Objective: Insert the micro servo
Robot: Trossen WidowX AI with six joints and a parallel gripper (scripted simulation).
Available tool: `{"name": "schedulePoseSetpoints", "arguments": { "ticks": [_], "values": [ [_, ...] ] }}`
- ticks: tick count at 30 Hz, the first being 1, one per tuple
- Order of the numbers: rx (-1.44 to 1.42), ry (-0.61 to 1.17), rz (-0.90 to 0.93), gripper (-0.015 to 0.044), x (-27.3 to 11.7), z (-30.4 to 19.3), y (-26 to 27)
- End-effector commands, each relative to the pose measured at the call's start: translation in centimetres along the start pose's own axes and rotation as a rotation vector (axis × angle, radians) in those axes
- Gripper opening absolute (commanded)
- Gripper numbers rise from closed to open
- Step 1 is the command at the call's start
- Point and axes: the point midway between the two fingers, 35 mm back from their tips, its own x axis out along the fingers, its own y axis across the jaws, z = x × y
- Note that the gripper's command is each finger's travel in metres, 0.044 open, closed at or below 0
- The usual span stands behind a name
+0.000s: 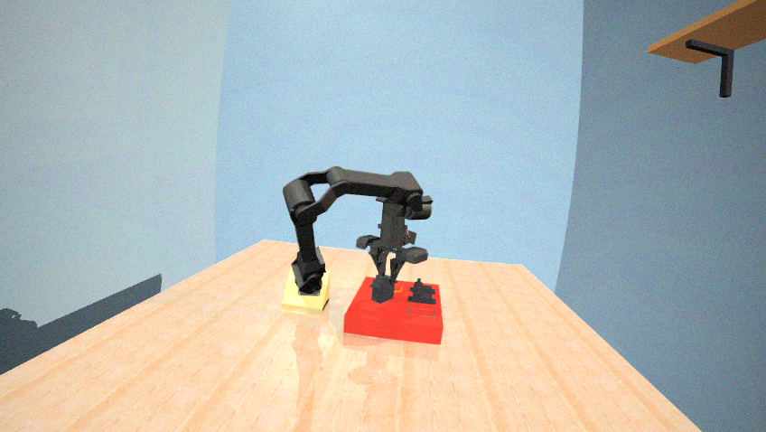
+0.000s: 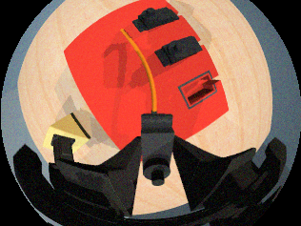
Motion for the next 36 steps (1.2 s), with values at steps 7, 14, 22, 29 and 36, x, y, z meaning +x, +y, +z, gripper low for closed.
{"name": "schedulePoseSetpoints", "arguments": {
  "ticks": [7, 14, 22, 29, 36],
  "values": [
    [0.379, 0.001, -0.005, 0.0000, -0.02, -0.09, -0.07],
    [0.623, 0.001, -0.006, 0.0000, -0.02, -0.09, -0.07],
    [0.902, 0.000, -0.006, 0.0000, -0.02, -0.09, -0.07],
    [1.024, 0.000, -0.006, 0.0000, -0.01, -0.09, -0.07],
    [1.024, 0.000, -0.006, 0.0000, -0.02, 0.10, -0.39]
  ]
}}
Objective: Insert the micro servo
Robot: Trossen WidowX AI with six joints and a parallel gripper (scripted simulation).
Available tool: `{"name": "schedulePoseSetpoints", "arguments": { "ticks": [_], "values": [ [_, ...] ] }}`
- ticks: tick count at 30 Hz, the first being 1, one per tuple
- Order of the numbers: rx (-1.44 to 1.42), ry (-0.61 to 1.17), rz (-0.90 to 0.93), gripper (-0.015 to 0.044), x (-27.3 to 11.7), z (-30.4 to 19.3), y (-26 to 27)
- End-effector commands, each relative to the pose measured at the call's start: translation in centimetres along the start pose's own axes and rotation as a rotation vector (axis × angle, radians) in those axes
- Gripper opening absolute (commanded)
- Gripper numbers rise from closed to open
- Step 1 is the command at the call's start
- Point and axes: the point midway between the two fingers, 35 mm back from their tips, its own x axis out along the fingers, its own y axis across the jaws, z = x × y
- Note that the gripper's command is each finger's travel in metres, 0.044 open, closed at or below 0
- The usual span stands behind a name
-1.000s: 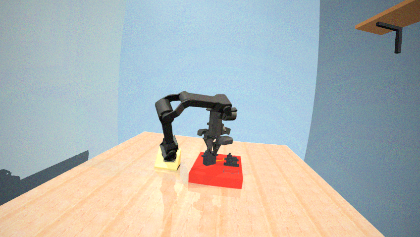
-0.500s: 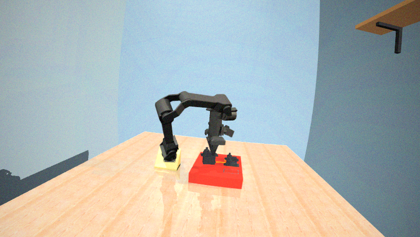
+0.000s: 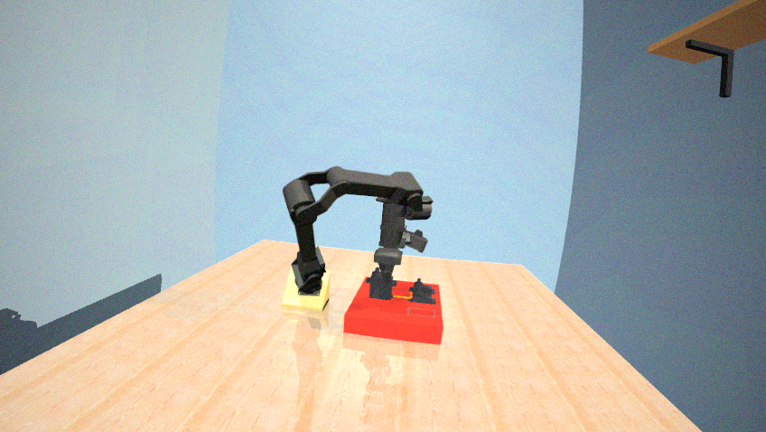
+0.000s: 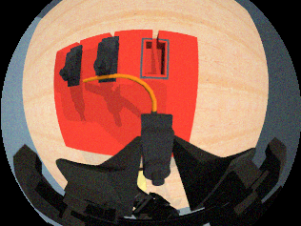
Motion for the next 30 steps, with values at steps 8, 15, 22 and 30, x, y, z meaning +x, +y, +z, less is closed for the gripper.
{"name": "schedulePoseSetpoints", "arguments": {
  "ticks": [8, 15, 22, 30],
  "values": [
    [0.017, -0.005, -0.003, 0.0000, -0.1, 3.2, -0.2],
    [0.019, -0.007, -0.003, 0.0000, -0.1, 6.0, -0.3],
    [0.020, -0.008, -0.003, 0.0000, -0.2, 8.6, -0.4],
    [0.027, -0.009, -0.003, 0.0000, -0.2, 10.9, -0.5]
  ]
}}
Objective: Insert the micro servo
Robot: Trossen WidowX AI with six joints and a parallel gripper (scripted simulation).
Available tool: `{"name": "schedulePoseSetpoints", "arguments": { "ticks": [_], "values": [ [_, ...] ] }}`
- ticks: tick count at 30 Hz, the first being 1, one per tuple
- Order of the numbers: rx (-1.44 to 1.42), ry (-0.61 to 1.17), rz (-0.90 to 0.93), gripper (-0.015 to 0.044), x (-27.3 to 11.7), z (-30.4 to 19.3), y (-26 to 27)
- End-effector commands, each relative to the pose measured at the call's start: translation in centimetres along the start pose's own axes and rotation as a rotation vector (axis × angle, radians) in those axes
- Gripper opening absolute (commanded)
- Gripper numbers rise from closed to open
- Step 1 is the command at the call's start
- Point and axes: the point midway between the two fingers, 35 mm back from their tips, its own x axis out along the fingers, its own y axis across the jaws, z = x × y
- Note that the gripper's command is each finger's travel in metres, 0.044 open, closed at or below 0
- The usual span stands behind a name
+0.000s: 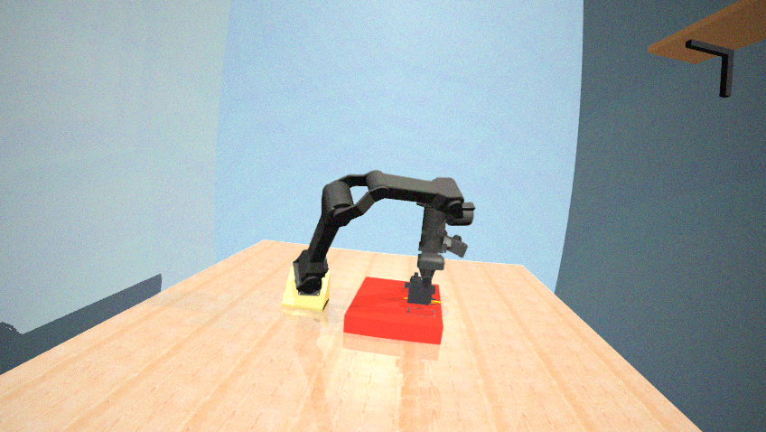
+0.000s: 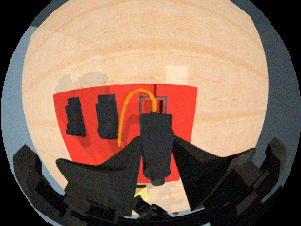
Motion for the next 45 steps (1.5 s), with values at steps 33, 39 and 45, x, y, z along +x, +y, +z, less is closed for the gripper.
{"name": "schedulePoseSetpoints", "arguments": {
  "ticks": [33, 39, 45],
  "values": [
    [-0.002, -0.009, -0.002, 0.0000, 2.1, 1.2, -0.1],
    [-0.002, -0.009, -0.002, 0.0000, 2.7, 1.2, -0.1],
    [-0.002, -0.009, -0.002, 0.0000, 3.3, 1.2, -0.1]
  ]
}}
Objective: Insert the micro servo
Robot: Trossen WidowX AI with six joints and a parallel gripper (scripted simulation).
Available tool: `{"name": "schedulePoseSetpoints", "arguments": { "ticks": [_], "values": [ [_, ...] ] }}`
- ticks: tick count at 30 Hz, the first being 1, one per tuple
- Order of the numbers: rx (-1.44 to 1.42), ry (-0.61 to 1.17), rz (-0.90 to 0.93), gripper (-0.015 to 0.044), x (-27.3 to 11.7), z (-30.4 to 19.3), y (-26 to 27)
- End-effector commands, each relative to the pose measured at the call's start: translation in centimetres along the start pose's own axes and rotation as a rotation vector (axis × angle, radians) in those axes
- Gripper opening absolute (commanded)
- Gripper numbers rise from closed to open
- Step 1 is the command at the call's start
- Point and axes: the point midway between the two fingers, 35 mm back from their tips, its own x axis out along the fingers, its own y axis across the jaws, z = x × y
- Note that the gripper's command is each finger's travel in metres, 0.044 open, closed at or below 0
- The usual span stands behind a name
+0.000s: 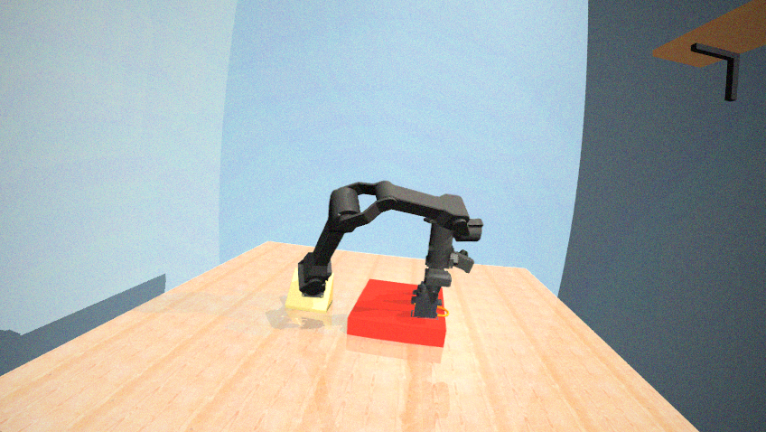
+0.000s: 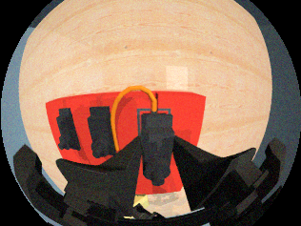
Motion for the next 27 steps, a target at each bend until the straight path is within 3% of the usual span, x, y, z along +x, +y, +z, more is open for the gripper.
{"name": "schedulePoseSetpoints", "arguments": {
  "ticks": [1, 27],
  "values": [
    [-0.005, -0.005, -0.002, 0.0000, 0.3, 0.0, 0.0],
    [-0.005, -0.006, -0.003, 0.0000, 2.8, 0.0, -0.1]
  ]
}}
